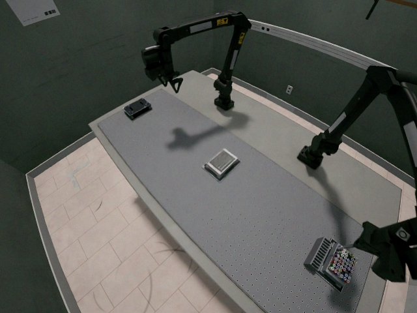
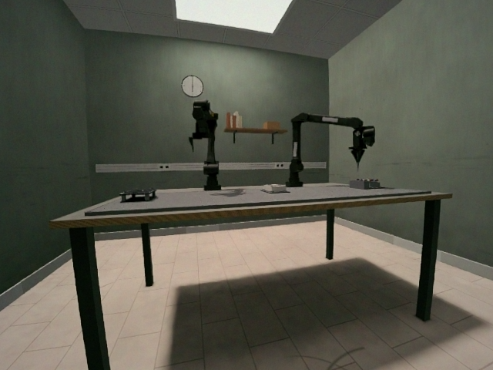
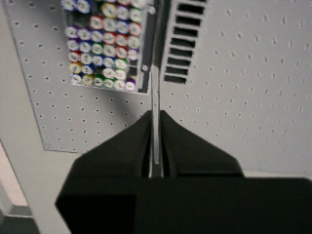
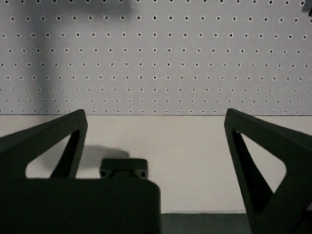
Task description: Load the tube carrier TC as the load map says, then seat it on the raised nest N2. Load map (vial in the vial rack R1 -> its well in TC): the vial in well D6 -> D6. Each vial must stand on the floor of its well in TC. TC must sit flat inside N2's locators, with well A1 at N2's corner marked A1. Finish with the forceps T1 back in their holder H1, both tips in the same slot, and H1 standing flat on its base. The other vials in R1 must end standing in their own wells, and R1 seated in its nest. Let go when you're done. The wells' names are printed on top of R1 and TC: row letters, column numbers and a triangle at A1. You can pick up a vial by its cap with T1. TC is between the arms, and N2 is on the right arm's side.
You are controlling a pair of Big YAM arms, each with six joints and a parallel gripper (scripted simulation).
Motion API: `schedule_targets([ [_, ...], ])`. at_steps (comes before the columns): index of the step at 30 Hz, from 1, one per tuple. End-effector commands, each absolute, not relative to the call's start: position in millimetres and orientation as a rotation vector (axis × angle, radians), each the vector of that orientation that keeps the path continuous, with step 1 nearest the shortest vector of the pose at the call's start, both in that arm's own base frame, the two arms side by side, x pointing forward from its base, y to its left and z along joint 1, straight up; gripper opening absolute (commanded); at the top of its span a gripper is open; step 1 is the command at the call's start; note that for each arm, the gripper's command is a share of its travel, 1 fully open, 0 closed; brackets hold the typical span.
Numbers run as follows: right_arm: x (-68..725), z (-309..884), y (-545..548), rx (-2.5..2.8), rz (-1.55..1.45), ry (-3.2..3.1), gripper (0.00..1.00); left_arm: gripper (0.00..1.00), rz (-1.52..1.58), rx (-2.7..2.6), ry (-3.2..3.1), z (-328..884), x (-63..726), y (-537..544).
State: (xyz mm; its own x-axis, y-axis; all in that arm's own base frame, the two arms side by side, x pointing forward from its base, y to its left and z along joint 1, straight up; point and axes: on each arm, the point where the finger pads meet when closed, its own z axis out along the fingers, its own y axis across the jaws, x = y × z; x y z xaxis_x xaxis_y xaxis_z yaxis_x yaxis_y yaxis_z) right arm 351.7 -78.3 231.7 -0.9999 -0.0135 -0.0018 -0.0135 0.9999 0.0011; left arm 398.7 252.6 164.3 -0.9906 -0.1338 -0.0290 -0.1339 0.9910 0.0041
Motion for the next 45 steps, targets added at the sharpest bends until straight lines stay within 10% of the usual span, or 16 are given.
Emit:
schedule_targets([
  [1,358.7,244.1,-80.3,-0.007,-0.012,3.106,1.00,0.08,0.012,-0.437,3.070,173.8,417.0,274.6],
  [45,358.7,244.1,-80.3,-0.007,-0.012,3.106,1.00,0.08,-0.001,-1.143,2.878,172.5,439.0,302.8],
])
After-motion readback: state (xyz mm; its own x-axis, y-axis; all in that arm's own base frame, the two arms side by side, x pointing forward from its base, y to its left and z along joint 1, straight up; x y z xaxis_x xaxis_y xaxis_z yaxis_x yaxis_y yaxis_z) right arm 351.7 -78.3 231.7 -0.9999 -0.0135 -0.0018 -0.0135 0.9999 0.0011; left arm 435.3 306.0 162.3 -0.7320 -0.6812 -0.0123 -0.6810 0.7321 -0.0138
